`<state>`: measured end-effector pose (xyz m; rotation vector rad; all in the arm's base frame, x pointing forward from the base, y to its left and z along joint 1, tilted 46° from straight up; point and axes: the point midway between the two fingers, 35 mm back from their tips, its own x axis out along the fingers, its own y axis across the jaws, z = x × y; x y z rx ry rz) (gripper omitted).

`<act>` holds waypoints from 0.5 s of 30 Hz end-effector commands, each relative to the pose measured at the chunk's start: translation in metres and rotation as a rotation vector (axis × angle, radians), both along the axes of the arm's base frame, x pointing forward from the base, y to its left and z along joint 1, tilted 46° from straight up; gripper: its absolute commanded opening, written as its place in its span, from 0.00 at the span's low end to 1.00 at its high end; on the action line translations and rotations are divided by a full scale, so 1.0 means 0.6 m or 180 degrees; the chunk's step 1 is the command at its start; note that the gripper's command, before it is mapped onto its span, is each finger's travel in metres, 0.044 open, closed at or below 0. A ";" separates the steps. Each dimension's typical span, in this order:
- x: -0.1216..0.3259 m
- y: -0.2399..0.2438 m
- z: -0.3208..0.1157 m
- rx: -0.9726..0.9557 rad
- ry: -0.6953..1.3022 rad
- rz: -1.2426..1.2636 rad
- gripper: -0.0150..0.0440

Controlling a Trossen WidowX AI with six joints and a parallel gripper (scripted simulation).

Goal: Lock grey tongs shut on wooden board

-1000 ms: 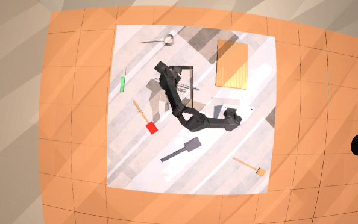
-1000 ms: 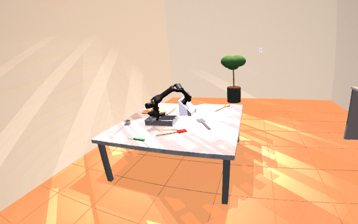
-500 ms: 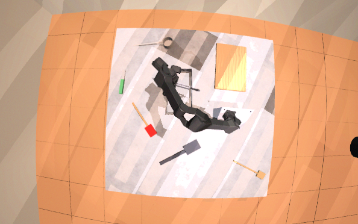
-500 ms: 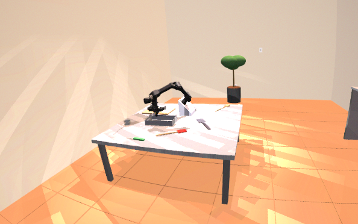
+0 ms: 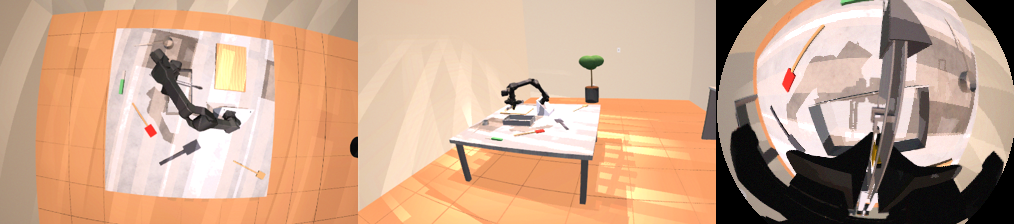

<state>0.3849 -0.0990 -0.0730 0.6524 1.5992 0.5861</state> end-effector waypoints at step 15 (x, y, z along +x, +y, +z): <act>-0.062 -0.103 -0.067 -0.0004 -0.0687 0.0653 0.00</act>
